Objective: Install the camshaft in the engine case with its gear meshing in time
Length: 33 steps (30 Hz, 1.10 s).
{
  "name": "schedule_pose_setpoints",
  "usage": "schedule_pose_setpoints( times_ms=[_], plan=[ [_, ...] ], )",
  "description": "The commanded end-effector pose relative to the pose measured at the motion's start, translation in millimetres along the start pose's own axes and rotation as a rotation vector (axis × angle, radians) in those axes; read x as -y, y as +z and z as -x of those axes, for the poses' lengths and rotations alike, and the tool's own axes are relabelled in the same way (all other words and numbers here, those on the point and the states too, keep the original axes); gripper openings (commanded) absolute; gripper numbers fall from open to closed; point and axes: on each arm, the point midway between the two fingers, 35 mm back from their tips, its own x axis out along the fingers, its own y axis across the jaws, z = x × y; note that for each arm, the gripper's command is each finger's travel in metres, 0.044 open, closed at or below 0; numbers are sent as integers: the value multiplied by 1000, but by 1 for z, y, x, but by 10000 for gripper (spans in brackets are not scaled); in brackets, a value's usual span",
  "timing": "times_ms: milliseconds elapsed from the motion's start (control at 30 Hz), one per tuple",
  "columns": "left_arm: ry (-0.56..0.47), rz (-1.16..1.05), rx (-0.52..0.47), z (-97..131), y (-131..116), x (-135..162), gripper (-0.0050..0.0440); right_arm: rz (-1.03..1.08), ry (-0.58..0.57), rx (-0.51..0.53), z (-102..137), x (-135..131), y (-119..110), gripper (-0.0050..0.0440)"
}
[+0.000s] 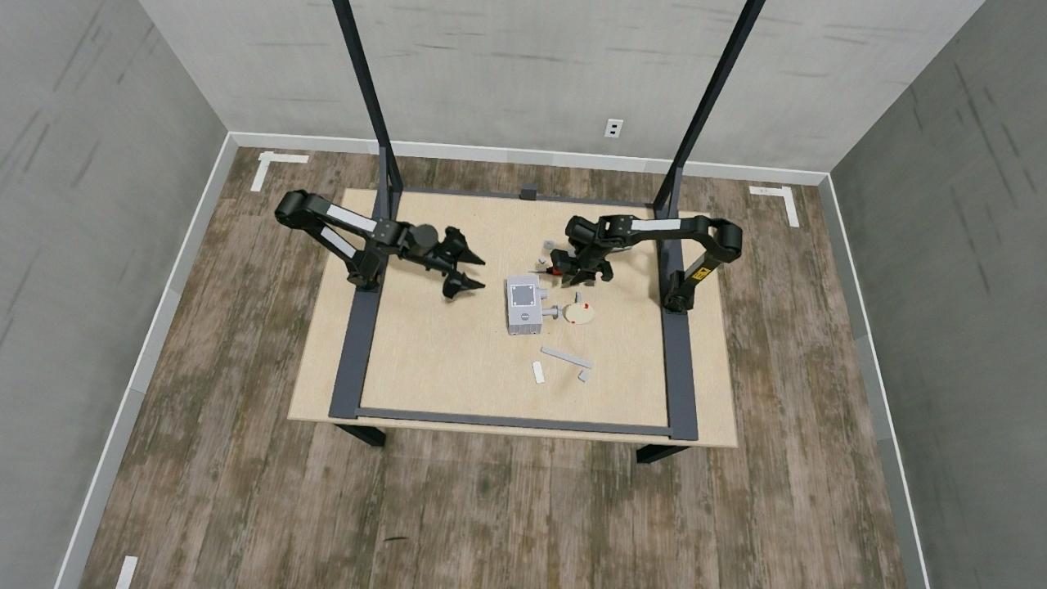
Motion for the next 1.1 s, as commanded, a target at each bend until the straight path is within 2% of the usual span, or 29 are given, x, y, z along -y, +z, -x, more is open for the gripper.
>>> schedule_pose_setpoints(
  times_ms=[0, 33, 100, 133, 233, 333, 467, 667, 700, 800, 1067],
  plan=[
    [21, -89, -29, 3, 2, 21, 125, -125, -65, 188, 16, -9, 37, 400],
    [15, -117, -38, 1, 3, 29, 125, -161, -65, 234, 21, -12, 45, 400],
    [15, -117, -38, 1, 3, 29, 125, -161, -65, 234, 21, -12, 45, 400],
    [42, -95, -33, 5, 2, 18, 125, -156, -70, 218, 18, -9, 43, 400],
    [-5, -185, -57, -3, 4, 47, 125, -241, -47, 335, 33, -20, 62, 400],
    [-6, -230, -75, -6, 4, 56, 125, -318, -38, 427, 46, -22, 79, 400],
    [-11, -263, -88, -8, 3, 65, 125, -373, -23, 484, 54, -25, 87, 400],
    [-12, -269, -91, -8, 3, 65, 125, -382, -19, 496, 56, -25, 89, 400],
    [-40, -261, -93, -13, 1, 69, 125, -367, -25, 518, 62, -19, 99, 400],
    [-66, -270, -98, -17, 0, 76, 125, -355, -23, 519, 64, -18, 100, 400],
    [-44, -263, -93, -13, 1, 70, 125, -357, -20, 518, 63, -19, 99, 400]
  ],
)
